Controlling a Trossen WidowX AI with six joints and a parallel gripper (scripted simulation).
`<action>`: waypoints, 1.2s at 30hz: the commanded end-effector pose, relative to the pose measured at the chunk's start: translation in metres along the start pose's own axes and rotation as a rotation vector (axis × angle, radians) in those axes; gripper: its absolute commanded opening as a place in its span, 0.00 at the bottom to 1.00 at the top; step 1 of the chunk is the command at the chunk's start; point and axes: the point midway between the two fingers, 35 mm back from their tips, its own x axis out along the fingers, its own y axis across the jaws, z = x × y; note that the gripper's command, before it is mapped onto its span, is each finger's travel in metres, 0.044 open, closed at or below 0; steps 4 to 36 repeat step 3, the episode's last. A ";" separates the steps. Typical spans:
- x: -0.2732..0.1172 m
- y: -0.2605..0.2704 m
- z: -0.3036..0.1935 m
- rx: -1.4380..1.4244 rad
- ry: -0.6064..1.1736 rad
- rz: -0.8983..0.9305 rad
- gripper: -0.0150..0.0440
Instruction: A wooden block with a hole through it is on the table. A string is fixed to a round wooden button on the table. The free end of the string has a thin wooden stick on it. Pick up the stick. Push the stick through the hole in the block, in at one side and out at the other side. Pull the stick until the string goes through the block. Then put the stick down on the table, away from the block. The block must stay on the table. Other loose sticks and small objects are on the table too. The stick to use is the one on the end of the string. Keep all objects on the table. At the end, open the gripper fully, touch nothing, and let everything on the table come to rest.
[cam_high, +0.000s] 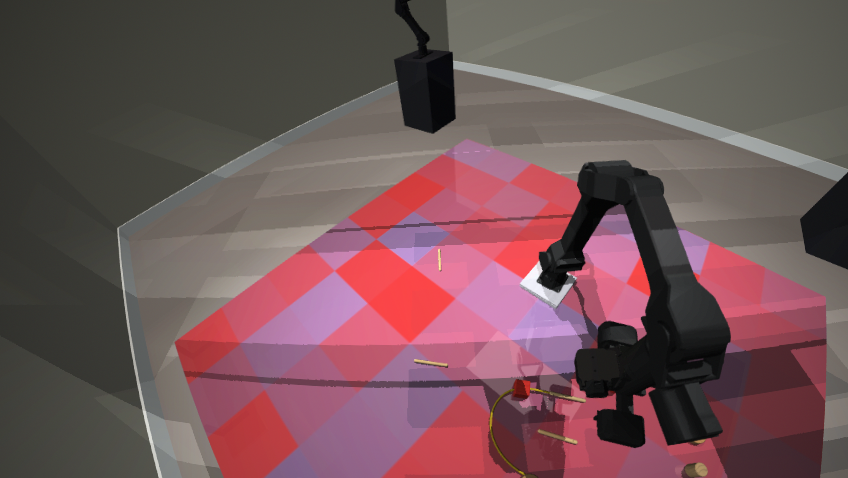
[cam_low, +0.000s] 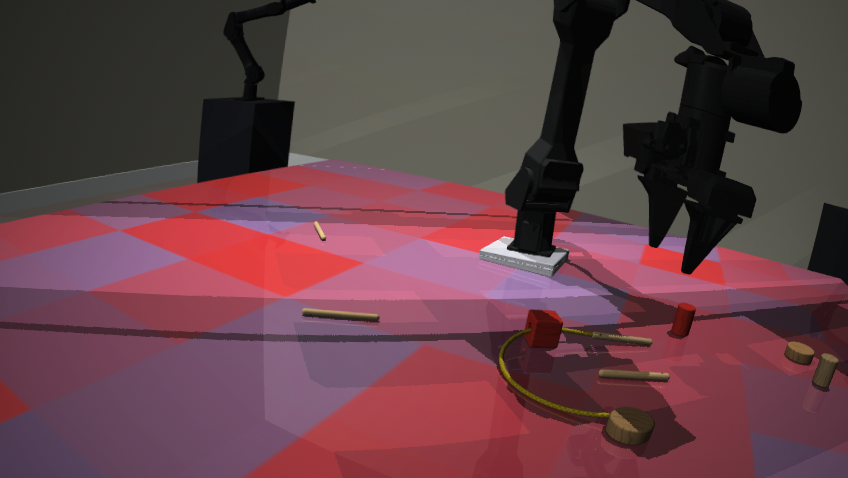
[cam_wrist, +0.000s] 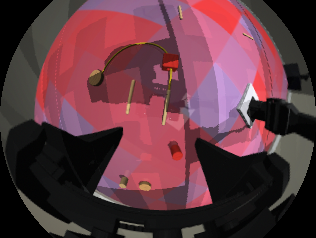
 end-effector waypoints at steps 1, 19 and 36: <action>0.000 0.000 0.000 0.000 0.000 0.001 1.00; 0.000 0.000 0.000 0.000 0.000 0.001 1.00; 0.000 0.000 0.000 0.000 0.000 0.001 1.00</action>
